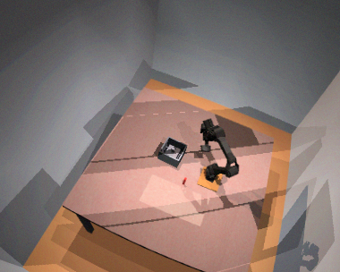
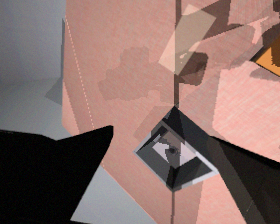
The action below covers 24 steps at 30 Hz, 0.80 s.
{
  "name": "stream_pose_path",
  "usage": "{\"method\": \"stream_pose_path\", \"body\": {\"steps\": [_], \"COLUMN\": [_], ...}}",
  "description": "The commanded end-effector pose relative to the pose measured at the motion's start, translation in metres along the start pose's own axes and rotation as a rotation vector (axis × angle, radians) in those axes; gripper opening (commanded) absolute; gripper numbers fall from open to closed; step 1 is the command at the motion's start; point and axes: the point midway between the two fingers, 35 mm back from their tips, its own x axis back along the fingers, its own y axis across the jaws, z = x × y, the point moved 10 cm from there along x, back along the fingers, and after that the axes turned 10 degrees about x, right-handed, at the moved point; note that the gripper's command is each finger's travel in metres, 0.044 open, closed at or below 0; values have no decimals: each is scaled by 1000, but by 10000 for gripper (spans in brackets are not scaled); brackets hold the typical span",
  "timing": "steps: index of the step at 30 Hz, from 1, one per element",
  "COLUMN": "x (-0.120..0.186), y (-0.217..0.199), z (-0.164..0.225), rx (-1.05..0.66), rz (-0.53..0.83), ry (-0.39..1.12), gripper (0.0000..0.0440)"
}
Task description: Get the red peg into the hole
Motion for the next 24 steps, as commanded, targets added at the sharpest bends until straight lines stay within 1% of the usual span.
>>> {"method": "stream_pose_path", "body": {"steps": [1,9,15,19,24], "x": [9,20,22,19,7], "y": [-8,-26,-42,-53,-69], "z": [12,35,51,63,78], "rx": [131,398,597,727,872], "rz": [-5,25,65,100,155], "ry": [34,111,164,194,219], "gripper": [440,439,438,439,440]}}
